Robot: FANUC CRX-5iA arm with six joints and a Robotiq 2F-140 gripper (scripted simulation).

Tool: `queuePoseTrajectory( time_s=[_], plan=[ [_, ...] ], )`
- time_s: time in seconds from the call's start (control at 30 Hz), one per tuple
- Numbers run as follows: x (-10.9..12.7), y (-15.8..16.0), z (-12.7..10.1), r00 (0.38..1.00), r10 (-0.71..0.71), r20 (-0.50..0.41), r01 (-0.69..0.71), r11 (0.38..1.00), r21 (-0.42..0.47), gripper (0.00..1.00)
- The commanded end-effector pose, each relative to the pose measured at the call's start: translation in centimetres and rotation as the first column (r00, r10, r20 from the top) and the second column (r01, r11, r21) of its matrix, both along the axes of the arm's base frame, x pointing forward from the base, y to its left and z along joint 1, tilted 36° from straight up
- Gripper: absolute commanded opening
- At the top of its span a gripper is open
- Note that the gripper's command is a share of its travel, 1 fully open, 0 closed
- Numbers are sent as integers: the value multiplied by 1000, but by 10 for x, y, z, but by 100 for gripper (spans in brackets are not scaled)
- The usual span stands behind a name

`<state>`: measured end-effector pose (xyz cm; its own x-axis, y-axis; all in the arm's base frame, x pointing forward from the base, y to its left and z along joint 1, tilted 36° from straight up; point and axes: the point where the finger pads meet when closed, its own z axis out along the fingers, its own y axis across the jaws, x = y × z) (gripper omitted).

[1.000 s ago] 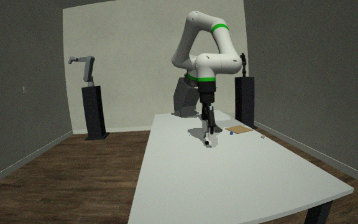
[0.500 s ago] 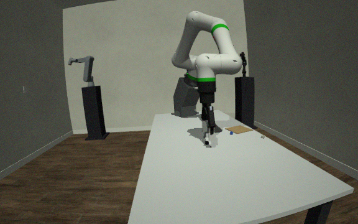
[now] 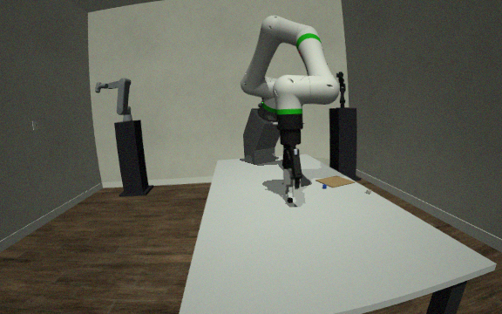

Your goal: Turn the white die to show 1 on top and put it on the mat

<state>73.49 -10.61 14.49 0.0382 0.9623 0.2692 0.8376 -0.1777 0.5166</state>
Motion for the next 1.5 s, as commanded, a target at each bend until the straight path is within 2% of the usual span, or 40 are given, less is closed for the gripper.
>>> queuePoseTrajectory(
  time_s=[0.0, 0.33, 0.6, 0.77, 1.03, 1.1, 1.3, 1.47],
  plan=[
    [0, 0, 0, 1000, 0, 0, 0, 1000, 0, 100],
    [0, 1, 0, 1000, 0, 0, 0, 1000, 0, 100],
    [-7, 15, -1, 1000, 0, 0, 0, 1000, 0, 100],
    [-20, 44, -2, 1000, 0, 0, 0, 1000, 0, 100],
    [-52, 112, -6, 1000, 0, 0, 0, 1000, 0, 100],
    [-52, 112, -6, 1000, 0, 0, 0, 1000, 0, 100],
    [-73, 159, -9, 1000, 0, 0, 0, 1000, 0, 100],
    [-86, 186, -10, 1000, 0, 0, 0, 1000, 0, 100]
  ],
)
